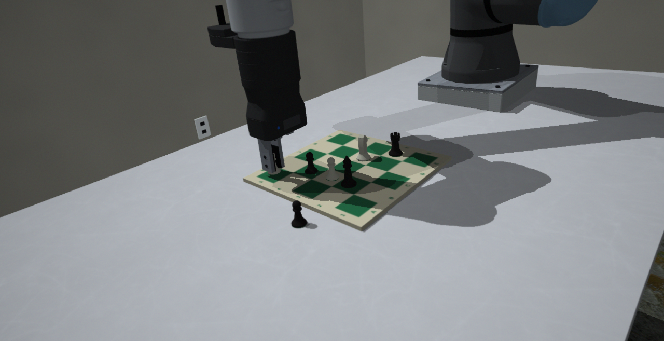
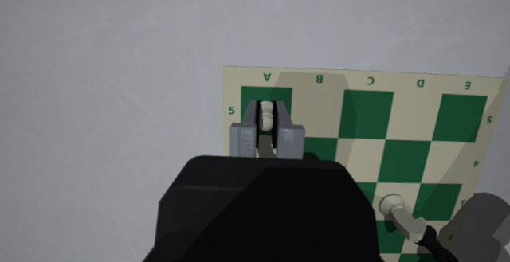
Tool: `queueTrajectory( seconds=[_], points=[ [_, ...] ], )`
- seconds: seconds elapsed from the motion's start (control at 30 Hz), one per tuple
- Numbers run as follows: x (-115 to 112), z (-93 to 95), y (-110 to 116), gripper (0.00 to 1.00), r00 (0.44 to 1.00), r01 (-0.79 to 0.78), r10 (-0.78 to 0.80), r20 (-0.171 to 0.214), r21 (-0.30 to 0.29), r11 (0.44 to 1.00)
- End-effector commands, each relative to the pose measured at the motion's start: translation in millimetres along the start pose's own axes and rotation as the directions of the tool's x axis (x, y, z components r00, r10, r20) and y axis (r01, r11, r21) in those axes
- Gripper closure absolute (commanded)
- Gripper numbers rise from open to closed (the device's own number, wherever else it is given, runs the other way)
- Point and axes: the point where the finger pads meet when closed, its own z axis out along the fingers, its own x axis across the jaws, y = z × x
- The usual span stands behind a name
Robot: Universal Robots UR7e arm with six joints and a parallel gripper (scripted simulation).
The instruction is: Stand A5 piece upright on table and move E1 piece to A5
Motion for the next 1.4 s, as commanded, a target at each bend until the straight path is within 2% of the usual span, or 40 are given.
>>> queueTrajectory(
  seconds=[0.0,1.37],
  points=[
    [-0.5,-0.6,-0.1,1.00,1.000,0.000,0.000,0.002,0.000,1.000],
    [-0.4,3.0,-0.1,1.00,1.000,0.000,0.000,0.002,0.000,1.000]
  ],
)
